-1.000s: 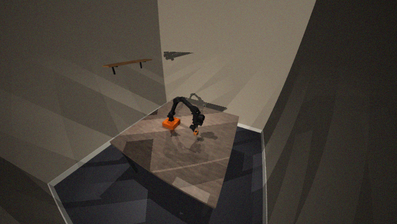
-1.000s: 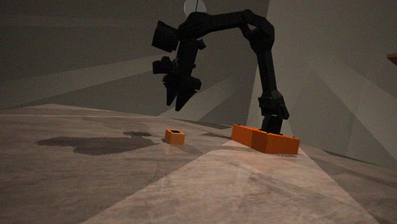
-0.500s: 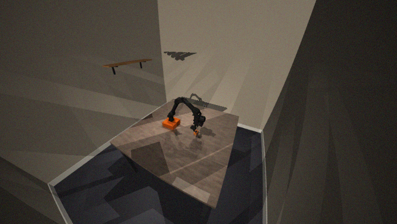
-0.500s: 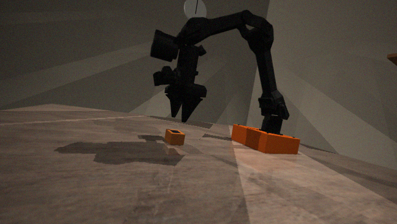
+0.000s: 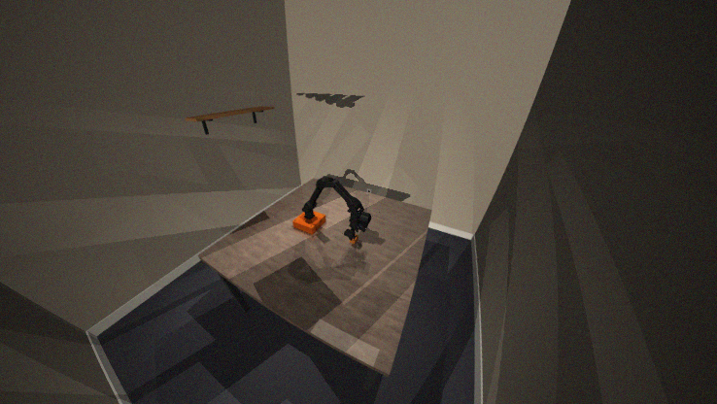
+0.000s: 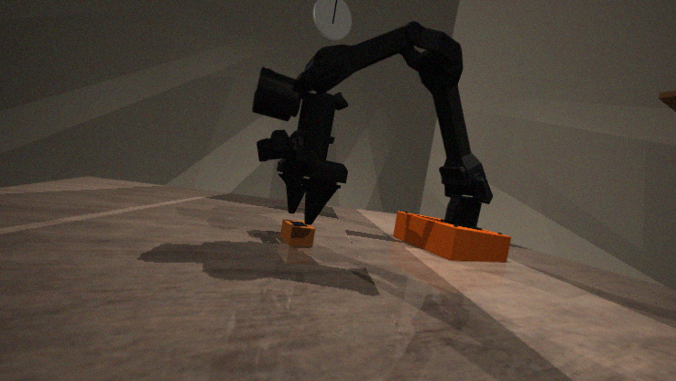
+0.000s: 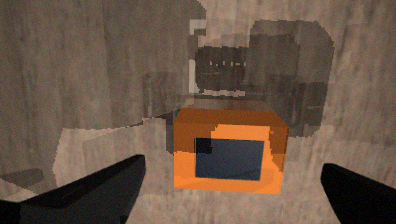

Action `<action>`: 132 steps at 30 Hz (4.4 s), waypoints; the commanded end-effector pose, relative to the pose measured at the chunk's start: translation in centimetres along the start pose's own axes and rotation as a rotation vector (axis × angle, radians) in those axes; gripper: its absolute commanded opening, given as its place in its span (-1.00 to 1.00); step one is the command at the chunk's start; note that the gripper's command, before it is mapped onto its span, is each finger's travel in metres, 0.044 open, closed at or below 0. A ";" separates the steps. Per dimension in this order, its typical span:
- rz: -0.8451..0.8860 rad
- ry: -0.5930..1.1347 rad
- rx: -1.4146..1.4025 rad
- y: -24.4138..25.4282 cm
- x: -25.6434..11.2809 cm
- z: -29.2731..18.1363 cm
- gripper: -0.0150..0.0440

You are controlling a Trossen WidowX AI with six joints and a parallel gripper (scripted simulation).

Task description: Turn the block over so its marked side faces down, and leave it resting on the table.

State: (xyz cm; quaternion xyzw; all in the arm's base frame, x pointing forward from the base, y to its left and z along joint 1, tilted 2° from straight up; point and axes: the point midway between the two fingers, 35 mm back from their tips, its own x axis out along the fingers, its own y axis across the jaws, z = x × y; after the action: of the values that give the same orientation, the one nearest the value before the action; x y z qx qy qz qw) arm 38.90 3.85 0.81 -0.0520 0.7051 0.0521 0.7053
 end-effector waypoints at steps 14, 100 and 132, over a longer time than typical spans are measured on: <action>0.004 0.007 0.006 0.1 2.6 -0.2 1.00; 0.002 -0.641 0.009 0.0 1.9 0.2 -0.49; 0.000 -1.106 0.008 0.1 3.6 -1.0 -0.49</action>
State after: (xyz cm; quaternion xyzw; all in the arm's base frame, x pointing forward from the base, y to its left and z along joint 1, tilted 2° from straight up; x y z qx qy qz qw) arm 38.36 3.77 -2.92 -0.0185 0.2464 0.0675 0.9666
